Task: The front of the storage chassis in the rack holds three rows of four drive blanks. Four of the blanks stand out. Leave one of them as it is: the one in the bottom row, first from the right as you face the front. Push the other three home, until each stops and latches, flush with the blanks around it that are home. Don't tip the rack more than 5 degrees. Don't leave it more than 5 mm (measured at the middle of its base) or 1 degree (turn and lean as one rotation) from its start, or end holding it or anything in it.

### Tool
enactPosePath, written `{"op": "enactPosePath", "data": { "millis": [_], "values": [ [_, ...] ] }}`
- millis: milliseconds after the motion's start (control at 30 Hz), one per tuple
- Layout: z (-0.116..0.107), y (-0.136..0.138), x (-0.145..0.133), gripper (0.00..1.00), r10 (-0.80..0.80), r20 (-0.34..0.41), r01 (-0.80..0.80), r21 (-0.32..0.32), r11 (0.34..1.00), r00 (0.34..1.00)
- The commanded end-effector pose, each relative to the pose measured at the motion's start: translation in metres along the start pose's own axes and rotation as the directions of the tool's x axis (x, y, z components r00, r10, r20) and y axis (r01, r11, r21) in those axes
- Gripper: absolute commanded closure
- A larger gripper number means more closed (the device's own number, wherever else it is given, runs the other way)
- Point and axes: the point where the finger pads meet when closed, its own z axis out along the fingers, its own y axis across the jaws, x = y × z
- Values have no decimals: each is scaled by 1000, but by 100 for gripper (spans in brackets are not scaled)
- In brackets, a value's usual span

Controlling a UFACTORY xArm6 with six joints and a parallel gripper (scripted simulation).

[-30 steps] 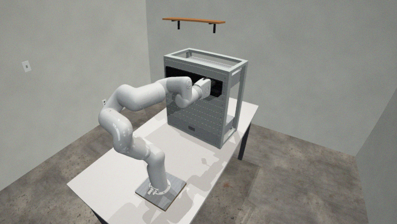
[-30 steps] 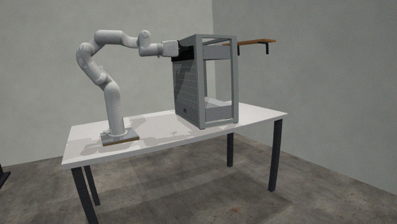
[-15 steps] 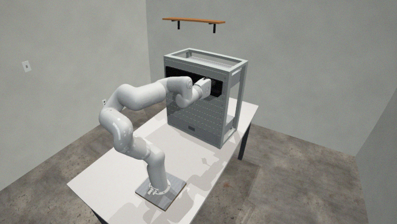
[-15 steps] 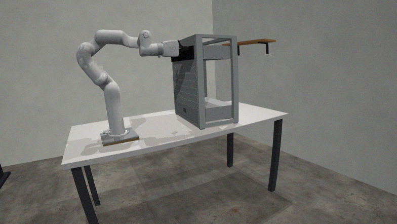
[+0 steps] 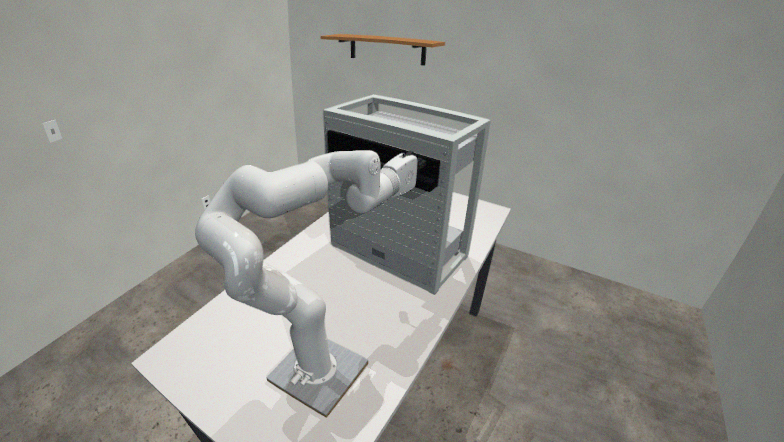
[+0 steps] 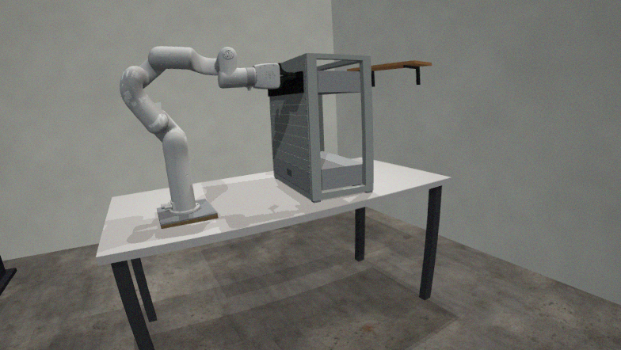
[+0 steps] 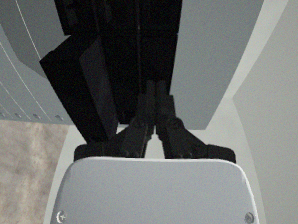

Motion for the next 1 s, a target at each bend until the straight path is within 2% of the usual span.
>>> {"op": "enactPosePath", "data": {
  "millis": [0,633,767,967],
  "values": [
    [2,2,0,100,0,-1,0,-6,1000,1000],
    [-2,2,0,100,0,-1,0,-6,1000,1000],
    [-15,2,0,100,0,-1,0,-6,1000,1000],
    [-50,2,0,100,0,-1,0,-5,1000,1000]
  ]
}}
